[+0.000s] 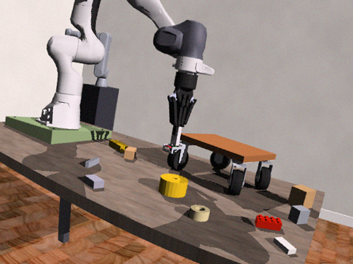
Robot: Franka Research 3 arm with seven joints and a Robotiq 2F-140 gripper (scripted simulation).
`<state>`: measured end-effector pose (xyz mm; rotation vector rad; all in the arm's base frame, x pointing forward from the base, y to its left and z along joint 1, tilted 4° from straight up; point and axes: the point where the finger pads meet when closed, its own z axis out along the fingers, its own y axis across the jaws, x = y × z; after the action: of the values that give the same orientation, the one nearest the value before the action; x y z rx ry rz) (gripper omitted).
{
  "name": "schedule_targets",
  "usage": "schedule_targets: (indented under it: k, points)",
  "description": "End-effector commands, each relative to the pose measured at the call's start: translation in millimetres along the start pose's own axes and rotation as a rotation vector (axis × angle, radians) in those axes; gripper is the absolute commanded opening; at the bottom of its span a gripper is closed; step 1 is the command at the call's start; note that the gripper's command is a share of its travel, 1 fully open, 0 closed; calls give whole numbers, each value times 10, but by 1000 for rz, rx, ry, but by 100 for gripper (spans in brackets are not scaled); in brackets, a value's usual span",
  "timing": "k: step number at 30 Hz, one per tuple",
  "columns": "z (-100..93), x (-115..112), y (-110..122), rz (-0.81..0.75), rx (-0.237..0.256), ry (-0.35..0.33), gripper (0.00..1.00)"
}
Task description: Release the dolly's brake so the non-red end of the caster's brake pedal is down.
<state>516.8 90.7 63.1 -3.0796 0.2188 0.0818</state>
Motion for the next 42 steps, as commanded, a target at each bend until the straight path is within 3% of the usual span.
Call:
schedule_targets:
  k: [1, 13, 25, 42]
  points:
    - [9, 0, 3, 4, -1, 2, 0]
    - [-204, 0, 2, 4, -1, 2, 0]
    - [-680, -1, 2, 4, -1, 2, 0]
    - [-725, -1, 2, 4, -1, 2, 0]
